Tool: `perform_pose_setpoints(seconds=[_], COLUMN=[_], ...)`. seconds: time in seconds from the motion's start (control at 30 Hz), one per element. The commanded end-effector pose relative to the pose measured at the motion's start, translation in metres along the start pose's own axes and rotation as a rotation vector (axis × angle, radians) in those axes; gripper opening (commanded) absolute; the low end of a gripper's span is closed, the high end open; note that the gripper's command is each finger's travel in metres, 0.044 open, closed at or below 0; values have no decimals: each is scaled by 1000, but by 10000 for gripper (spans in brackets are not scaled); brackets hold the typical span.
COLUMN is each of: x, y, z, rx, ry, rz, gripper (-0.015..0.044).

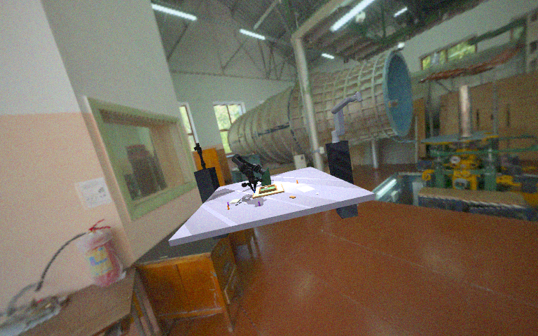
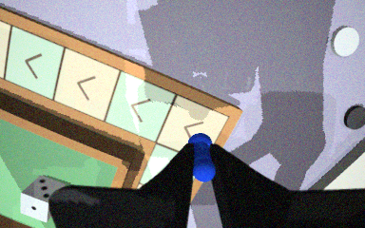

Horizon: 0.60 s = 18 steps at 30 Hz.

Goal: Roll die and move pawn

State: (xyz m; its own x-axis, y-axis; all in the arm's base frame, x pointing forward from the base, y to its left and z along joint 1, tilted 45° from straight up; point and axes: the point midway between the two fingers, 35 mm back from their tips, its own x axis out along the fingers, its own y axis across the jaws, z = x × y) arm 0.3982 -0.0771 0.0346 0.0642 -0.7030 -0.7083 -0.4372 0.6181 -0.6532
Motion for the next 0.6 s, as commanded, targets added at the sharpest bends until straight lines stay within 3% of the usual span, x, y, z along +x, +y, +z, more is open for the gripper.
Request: perform_pose_setpoints(seconds=[0.0, 0.57], x=[15, 32], y=[4, 4], z=[-3, -4], rx=[-15, -15], ry=[16, 17], rz=[0, -1], gripper=[0, 0])
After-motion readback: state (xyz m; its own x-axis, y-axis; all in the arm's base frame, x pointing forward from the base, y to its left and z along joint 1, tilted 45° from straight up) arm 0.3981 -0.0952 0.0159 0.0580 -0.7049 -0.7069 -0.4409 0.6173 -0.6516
